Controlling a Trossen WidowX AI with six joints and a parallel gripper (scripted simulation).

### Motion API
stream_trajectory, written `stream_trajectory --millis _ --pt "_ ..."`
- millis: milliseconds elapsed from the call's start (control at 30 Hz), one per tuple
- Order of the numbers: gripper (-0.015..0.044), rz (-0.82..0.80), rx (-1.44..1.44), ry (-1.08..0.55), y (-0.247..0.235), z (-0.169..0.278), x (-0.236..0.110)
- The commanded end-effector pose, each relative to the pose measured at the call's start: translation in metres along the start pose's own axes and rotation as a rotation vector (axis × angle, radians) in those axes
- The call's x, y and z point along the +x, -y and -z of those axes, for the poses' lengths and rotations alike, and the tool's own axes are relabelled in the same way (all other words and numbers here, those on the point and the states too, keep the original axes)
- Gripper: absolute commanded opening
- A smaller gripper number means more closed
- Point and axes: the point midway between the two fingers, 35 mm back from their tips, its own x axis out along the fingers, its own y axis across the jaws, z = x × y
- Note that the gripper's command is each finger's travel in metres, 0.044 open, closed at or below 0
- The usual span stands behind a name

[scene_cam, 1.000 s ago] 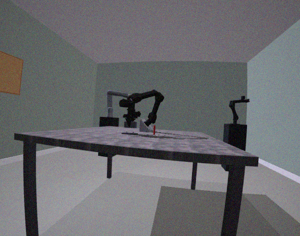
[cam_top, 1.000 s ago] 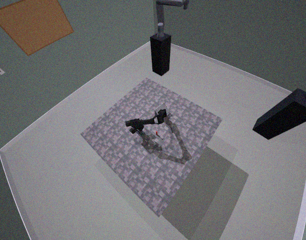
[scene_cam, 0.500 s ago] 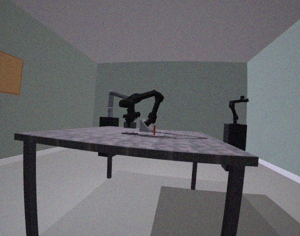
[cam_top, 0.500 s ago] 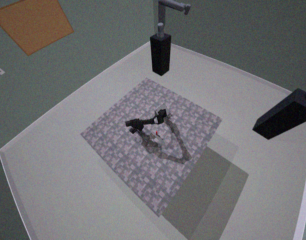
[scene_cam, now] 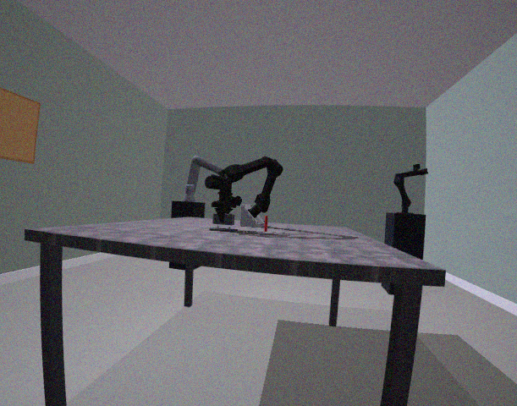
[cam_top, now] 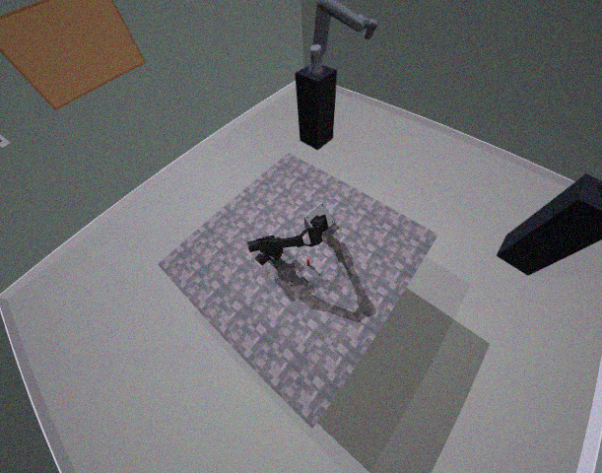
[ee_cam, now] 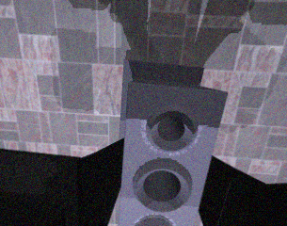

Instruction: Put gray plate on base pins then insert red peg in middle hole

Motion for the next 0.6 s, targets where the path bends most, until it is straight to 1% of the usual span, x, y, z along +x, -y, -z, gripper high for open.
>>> stream_trajectory --millis 0,200,467,567 --pt "0.0000 -0.001 0.006 0.005 -0.0013 -0.0005 0.0079" --pt "0.0000 -0.001 0.006 0.005 -0.0015 -0.0008 0.0165" --pt "0.0000 -0.001 0.001 0.002 -0.0004 -0.0007 0.0124" --pt "0.0079 -0.001 0.001 0.002 -0.0004 -0.0007 0.0124"
